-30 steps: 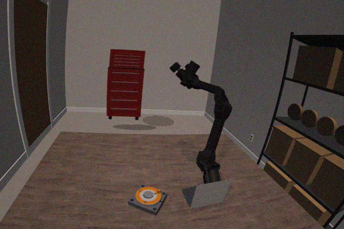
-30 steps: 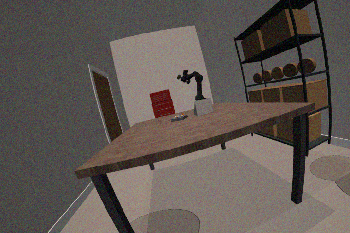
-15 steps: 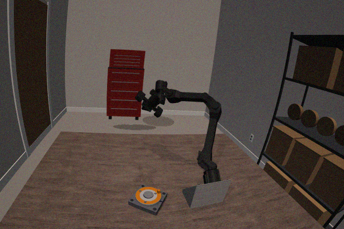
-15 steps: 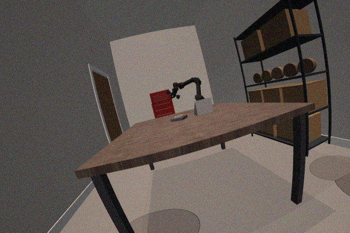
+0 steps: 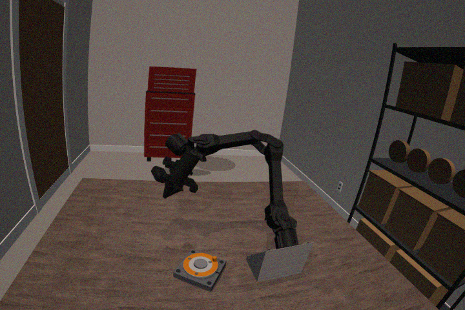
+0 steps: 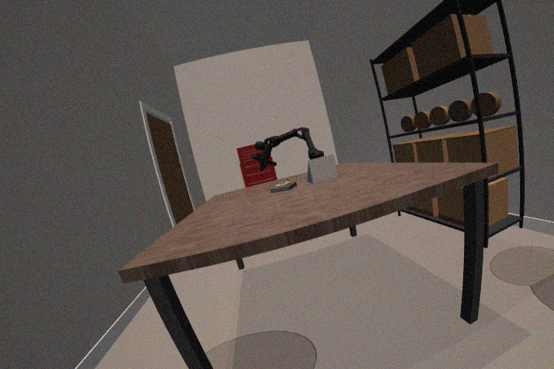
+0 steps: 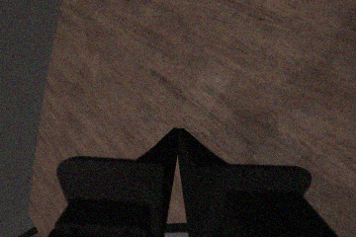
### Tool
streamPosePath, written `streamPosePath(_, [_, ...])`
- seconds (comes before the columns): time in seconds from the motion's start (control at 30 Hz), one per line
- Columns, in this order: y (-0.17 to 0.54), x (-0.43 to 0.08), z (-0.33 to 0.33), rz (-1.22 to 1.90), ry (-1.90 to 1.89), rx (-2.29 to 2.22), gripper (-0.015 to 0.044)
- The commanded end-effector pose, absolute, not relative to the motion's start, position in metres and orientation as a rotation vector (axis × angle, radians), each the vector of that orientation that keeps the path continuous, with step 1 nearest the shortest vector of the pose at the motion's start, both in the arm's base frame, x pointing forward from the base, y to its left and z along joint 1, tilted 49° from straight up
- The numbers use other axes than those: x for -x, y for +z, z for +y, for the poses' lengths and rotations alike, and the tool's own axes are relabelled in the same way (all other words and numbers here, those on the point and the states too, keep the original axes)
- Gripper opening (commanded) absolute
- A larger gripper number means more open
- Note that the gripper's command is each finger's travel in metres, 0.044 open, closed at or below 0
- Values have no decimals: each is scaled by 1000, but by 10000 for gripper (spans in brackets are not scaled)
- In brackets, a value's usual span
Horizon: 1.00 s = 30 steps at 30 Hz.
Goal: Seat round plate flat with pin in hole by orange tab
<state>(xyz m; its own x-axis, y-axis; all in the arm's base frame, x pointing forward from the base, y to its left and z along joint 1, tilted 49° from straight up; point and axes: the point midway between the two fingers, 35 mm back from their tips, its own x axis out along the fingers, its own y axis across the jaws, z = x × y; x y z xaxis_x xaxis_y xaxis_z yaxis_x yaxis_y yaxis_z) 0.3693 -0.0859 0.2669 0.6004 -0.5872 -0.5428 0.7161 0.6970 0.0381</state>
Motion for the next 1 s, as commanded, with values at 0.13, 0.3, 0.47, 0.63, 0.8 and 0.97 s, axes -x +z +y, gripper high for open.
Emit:
streamPosePath(0.13, [153,-337,-11,955,-679,26,0])
streamPosePath(0.3, [92,-278,26,1234,-616,378,0])
streamPosePath(0.47, [69,-231,36,1381,-582,700,0])
streamPosePath(0.63, [69,-230,35,1386,-580,715,0])
streamPosePath(0.8, [56,-233,20,1386,-579,714,0])
streamPosePath(0.97, [41,-235,1,1385,-581,716,0])
